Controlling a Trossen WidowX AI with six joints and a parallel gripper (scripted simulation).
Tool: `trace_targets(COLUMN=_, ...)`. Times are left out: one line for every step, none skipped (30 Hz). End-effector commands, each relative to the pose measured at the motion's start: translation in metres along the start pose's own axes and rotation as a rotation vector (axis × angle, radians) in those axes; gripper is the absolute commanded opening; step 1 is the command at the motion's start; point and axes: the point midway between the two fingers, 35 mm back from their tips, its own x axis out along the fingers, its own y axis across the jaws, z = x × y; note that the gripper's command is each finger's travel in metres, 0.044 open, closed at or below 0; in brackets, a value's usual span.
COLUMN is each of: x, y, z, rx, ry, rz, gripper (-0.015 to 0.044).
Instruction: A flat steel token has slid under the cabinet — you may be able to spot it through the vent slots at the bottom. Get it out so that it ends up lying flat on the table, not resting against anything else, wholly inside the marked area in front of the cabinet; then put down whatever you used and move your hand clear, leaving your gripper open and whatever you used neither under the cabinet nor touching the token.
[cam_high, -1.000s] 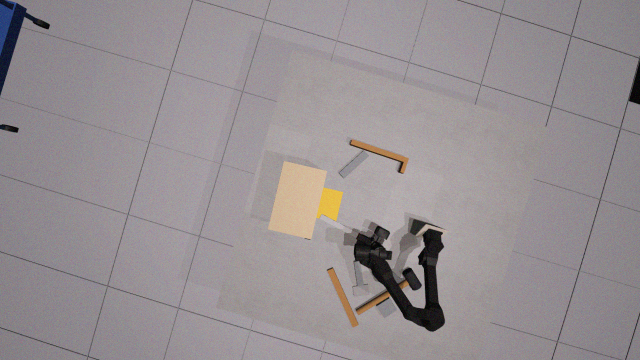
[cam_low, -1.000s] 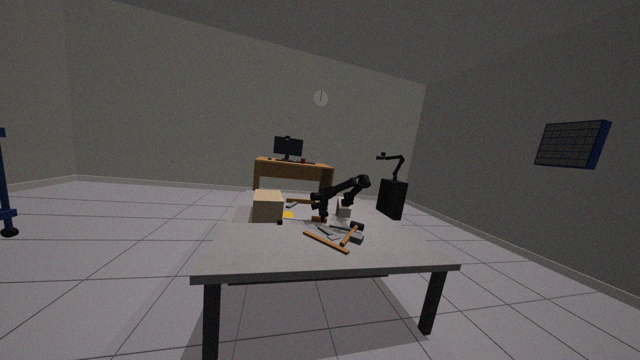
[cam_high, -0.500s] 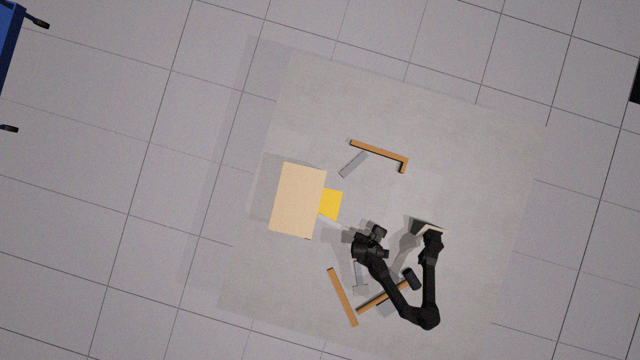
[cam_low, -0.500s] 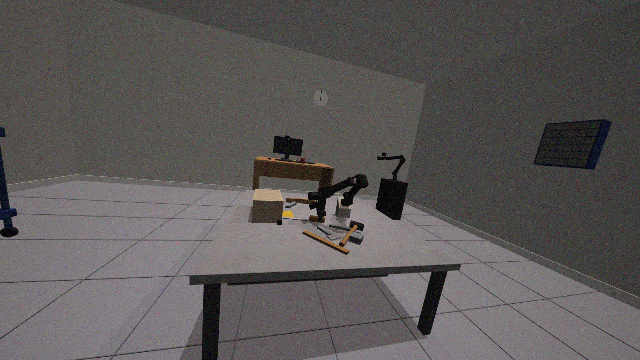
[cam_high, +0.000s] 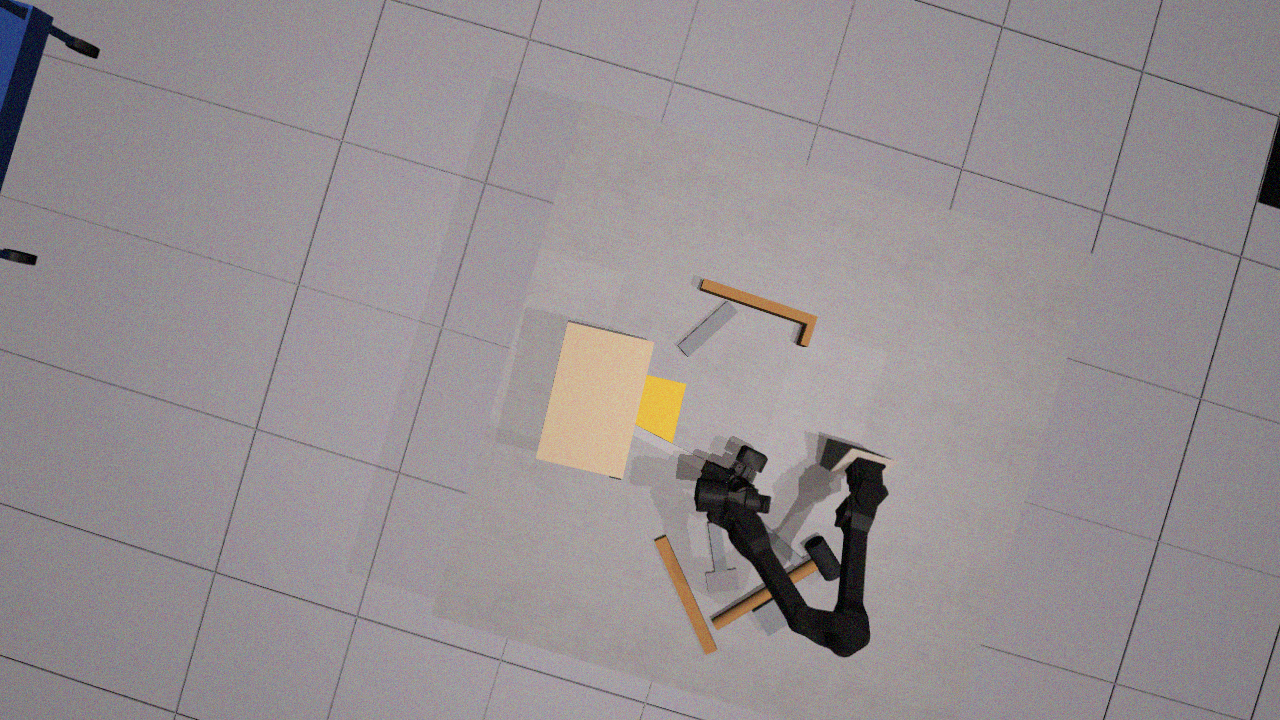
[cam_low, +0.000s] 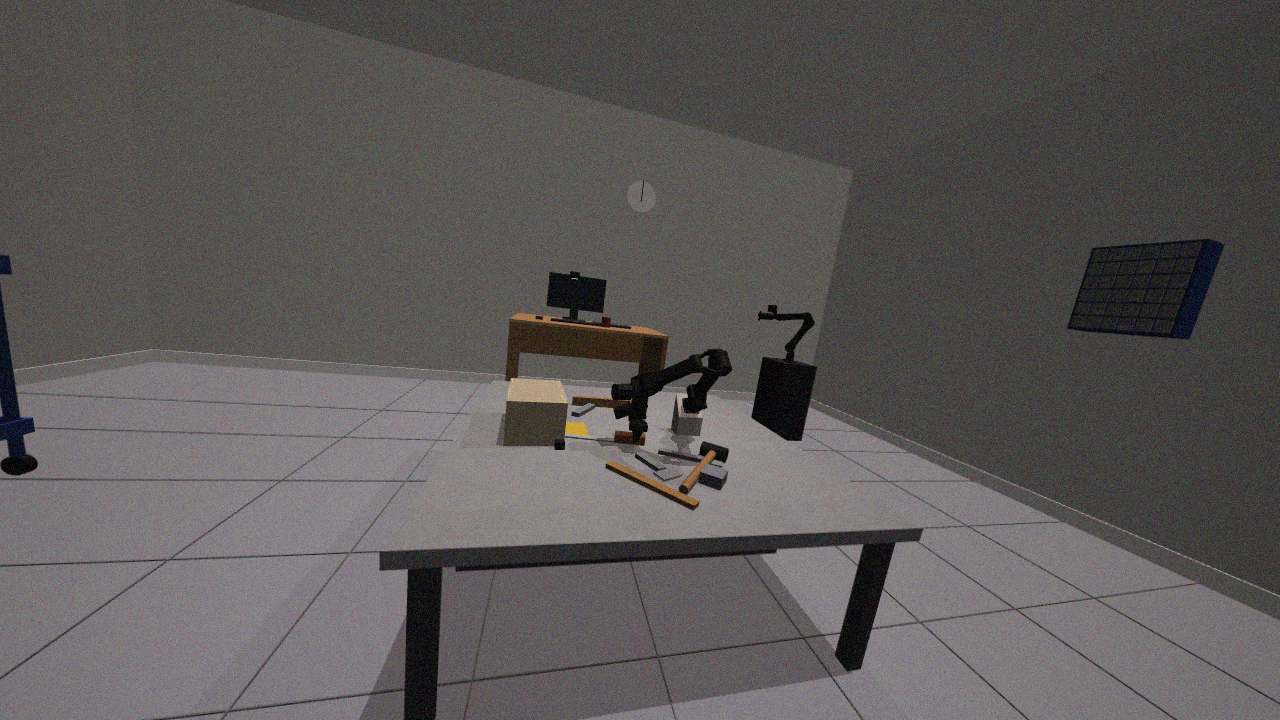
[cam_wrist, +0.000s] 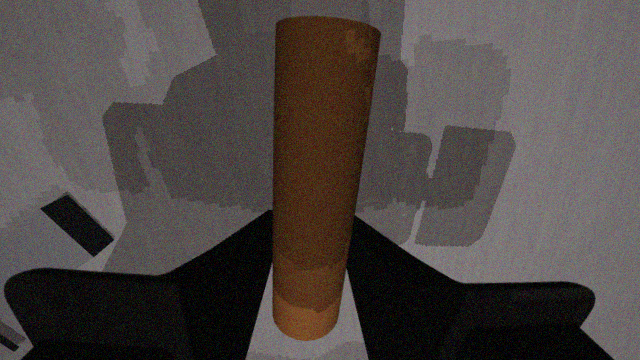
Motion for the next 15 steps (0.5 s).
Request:
trace_targets(x=0.000, y=0.000, z=0.008, rx=-0.005, ry=-0.002, rz=0.003, gripper=0.0000)
trace_targets(x=0.000, y=0.000, z=0.009, rx=-0.005, ry=-0.002, rz=0.003, gripper=0.0000)
trace_targets(x=0.000, y=0.000, z=0.011, rx=-0.005, ry=-0.002, rz=0.003, gripper=0.0000)
trace_targets(x=0.000, y=0.000, z=0.012, rx=-0.005, ry=-0.002, rz=0.003, gripper=0.0000)
trace_targets(x=0.000, y=0.000, z=0.013, rx=-0.005, ry=-0.002, rz=0.003, gripper=0.0000)
trace_targets(x=0.000, y=0.000, z=0.014, rx=-0.006, ry=-0.002, rz=0.003, gripper=0.0000)
trace_targets(x=0.000, y=0.000, z=0.016, rx=-0.006, ry=-0.002, rz=0.003, gripper=0.0000)
trace_targets(x=0.000, y=0.000, z=0.017, rx=-0.006, ry=-0.002, rz=0.003, gripper=0.0000)
trace_targets(x=0.000, y=0.000, z=0.018, rx=-0.006, ry=-0.002, rz=0.003, gripper=0.0000)
trace_targets(x=0.000, y=0.000, z=0.019, rx=-0.006, ry=-0.002, rz=0.003, gripper=0.0000)
trace_targets(x=0.000, y=0.000, z=0.021, rx=-0.006, ry=-0.002, rz=0.003, gripper=0.0000)
trace_targets(x=0.000, y=0.000, z=0.022, rx=-0.006, ry=-0.002, rz=0.003, gripper=0.0000)
trace_targets(x=0.000, y=0.000, z=0.023, rx=-0.006, ry=-0.002, rz=0.003, gripper=0.0000)
trace_targets(x=0.000, y=0.000, z=0.024, rx=-0.006, ry=-0.002, rz=0.003, gripper=0.0000)
trace_targets(x=0.000, y=0.000, z=0.025, rx=-0.006, ry=-0.002, rz=0.003, gripper=0.0000)
